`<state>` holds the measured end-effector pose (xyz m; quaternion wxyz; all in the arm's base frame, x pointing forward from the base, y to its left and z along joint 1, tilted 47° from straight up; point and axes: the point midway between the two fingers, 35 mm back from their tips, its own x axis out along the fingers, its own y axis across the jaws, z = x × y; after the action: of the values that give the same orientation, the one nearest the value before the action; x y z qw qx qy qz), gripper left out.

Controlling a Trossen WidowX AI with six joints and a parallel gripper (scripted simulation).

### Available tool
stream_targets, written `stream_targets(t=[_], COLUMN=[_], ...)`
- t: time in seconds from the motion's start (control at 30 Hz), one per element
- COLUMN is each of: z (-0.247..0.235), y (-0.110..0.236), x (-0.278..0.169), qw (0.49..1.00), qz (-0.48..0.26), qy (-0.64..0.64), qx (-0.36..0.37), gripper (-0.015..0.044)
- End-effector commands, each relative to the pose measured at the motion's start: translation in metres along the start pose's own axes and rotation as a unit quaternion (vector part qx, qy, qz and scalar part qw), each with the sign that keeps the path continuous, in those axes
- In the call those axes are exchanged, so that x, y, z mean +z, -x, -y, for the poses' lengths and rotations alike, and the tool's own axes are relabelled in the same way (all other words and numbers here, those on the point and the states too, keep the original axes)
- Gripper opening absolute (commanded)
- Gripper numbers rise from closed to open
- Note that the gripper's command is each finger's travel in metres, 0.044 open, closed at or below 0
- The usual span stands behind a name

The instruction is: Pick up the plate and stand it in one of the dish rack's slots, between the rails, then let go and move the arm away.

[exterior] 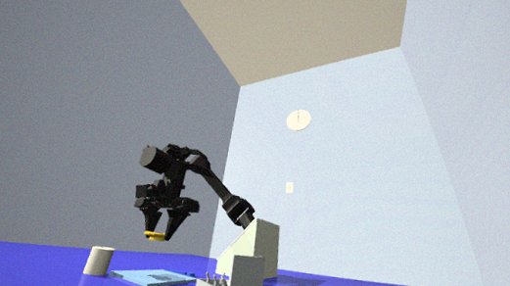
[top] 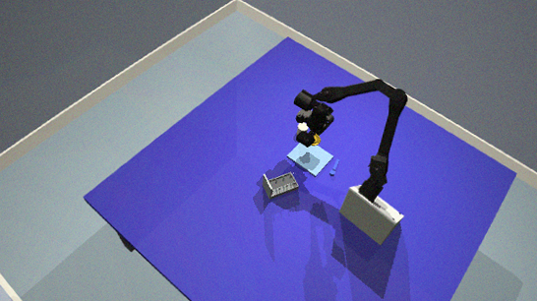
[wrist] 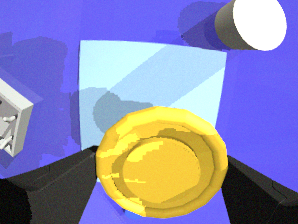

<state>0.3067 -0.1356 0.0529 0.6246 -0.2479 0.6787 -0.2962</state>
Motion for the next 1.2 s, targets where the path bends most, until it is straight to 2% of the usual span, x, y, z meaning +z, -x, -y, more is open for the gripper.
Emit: stream_targets(t=[0.0, 0.47, 0.63, 1.07, 1.17], z=[-0.001, -0.004, -0.006, -0.125, -0.137], y=[0.024, 0.091, 0.096, 0.094, 0.093], x=[0.002, 0.002, 0.002, -0.041, -0.049], qw=[1.000, 1.000, 1.000, 0.978, 0.972], qz=[0.003, 0.001, 0.001, 0.001, 0.002], qy=[-0.005, -0.005, -0.008, -0.211, -0.236], qx=[0.002, -0.006, -0.006, -0.002, -0.004], gripper=[0.0000, 0.0000, 0.0000, 0.0000, 0.0000])
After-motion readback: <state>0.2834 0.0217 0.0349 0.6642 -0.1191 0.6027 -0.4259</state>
